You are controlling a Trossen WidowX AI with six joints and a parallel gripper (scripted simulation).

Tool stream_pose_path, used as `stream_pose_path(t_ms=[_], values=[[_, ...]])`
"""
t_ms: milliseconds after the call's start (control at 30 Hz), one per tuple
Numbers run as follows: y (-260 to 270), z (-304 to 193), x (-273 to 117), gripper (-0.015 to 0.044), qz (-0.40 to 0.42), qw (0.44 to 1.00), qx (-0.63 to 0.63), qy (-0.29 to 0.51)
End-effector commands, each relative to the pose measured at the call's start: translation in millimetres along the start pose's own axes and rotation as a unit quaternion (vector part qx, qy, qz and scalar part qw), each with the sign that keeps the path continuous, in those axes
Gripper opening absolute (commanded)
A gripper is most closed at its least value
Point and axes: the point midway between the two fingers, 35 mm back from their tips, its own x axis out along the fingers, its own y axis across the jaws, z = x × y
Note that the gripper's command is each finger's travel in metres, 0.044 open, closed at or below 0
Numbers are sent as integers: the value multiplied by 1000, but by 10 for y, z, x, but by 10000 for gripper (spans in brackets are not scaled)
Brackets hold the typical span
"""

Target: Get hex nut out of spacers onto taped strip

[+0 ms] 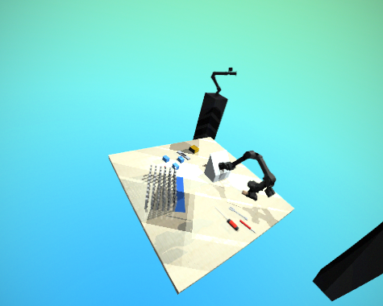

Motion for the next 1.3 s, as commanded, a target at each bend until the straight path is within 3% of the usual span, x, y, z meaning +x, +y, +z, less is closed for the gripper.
stream_pose_path(t_ms=[0,1267], values=[[56,107,125,0,-10,1000,-2,-16],[480,1284,837,0,-83,994,-69,-23]])
